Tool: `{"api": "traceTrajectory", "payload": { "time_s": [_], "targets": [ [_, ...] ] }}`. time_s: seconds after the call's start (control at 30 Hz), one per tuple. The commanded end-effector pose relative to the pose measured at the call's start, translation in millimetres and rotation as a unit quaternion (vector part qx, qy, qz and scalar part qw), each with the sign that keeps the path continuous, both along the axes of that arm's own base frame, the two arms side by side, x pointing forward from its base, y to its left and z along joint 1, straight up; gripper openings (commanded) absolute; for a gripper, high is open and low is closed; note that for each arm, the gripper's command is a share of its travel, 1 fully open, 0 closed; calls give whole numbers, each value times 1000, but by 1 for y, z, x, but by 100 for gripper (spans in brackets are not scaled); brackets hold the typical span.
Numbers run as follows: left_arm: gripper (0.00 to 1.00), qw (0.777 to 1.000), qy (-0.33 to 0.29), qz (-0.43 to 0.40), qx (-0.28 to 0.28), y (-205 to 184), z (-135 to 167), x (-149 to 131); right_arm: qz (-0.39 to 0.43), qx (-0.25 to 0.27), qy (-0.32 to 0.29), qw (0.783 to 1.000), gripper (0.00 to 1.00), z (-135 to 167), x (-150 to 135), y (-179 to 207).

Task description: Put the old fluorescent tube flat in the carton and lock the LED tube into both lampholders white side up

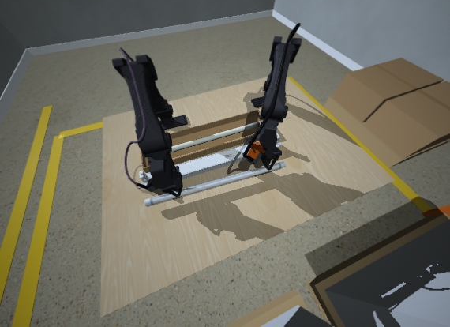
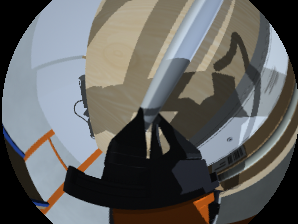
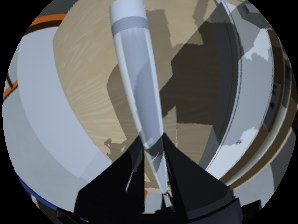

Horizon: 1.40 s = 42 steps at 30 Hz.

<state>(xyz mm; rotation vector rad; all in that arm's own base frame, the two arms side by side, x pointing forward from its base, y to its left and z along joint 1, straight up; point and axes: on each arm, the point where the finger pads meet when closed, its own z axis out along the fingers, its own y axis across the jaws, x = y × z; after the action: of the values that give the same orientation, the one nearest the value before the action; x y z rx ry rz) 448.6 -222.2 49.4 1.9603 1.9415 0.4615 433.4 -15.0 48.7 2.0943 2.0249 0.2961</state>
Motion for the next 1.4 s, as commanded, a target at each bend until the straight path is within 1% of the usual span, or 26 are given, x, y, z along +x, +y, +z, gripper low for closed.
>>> {"api": "traceTrajectory", "payload": {
  "time_s": [0.0, 0.03, 0.07, 0.1, 0.27, 0.3, 0.47, 0.5, 0.53, 0.57, 0.6, 1.3, 1.33, 1.37],
  "targets": [
    [11, 1000, -24, 3, -12, -5, 17, 5, -3, -7, 4, 1000, 11, 0, -7, -1],
    [11, 1000, -24, 3, -12, -4, 17, 5, -2, -6, 9, 1000, 11, -1, -2, -1],
    [11, 1000, -24, 3, -12, -4, 17, 5, -2, -7, -9, 1000, 11, 12, 6, -1],
    [11, 1000, -24, 3, -12, -4, 17, 5, -1, -8, -16, 1000, 11, 17, 8, -1],
    [11, 1000, -23, 2, -11, -4, 17, 4, 0, -7, 1, 1000, 11, 5, 3, -1],
    [11, 1000, -23, 2, -11, -4, 17, 4, 0, -7, -4, 1000, 11, 9, 5, -1],
    [11, 1000, -23, 2, -11, -5, 17, 4, 0, -7, -5, 1000, 11, 9, 6, -1],
    [11, 1000, -23, 2, -11, -5, 17, 4, -1, -7, 5, 1000, 11, 4, -1, -2],
    [11, 1000, -23, 2, -11, -5, 17, 3, 1, -7, 0, 1000, 11, 6, 6, -1],
    [11, 1000, -23, 2, -11, -5, 17, 3, 1, -7, -6, 1000, 11, 10, 7, -1],
    [11, 1000, -23, 1, -11, -5, 17, 3, 1, -7, -1, 1000, 11, 8, 2, -1],
    [11, 1000, -23, 1, -11, -5, 17, 3, 4, -8, -5, 1000, 11, 12, 3, 0],
    [11, 999, -39, -1, -20, -9, 34, 12, 2, -8, -5, 1000, 11, 12, 3, 0],
    [11, 999, -39, -5, -11, -7, 18, 4, 3, -8, -21, 1000, 11, 3, 0, 1]
  ]
}}
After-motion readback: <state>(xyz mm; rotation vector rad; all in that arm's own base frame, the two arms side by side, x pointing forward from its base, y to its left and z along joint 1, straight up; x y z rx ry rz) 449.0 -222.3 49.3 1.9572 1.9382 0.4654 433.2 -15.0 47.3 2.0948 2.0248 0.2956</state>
